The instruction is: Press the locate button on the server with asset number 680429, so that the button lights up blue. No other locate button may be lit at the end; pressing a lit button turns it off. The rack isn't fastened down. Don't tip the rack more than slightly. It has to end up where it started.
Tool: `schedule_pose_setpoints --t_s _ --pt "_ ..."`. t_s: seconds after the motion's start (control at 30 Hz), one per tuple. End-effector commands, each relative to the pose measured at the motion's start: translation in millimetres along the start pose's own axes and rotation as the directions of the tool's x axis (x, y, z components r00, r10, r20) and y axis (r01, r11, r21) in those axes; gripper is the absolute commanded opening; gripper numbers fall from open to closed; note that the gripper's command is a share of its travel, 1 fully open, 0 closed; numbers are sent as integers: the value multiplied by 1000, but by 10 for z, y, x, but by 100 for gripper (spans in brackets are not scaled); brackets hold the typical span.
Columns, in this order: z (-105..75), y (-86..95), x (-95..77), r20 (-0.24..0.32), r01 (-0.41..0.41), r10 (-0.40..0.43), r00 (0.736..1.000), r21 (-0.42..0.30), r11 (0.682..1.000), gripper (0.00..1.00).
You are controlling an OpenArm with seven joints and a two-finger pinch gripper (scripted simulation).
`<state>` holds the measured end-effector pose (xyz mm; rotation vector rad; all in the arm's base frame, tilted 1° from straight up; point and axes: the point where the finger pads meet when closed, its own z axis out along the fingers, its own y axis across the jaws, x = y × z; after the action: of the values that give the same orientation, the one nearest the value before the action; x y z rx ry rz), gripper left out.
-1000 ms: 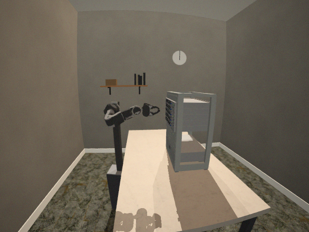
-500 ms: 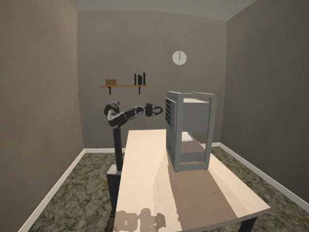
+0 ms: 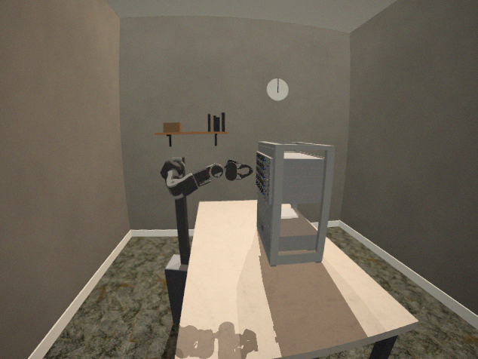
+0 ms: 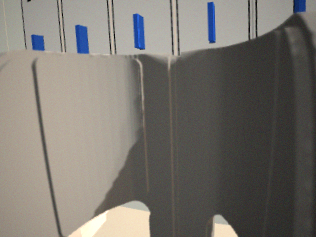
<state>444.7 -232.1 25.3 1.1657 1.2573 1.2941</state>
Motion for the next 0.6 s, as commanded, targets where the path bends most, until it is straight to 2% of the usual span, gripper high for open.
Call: schedule_pose_setpoints --t_s 0.0,0.57 --pt "6 6 10 -4 3 -3 1000 2 1000 0" --pt "93 6 10 -4 3 -3 1000 2 1000 0"
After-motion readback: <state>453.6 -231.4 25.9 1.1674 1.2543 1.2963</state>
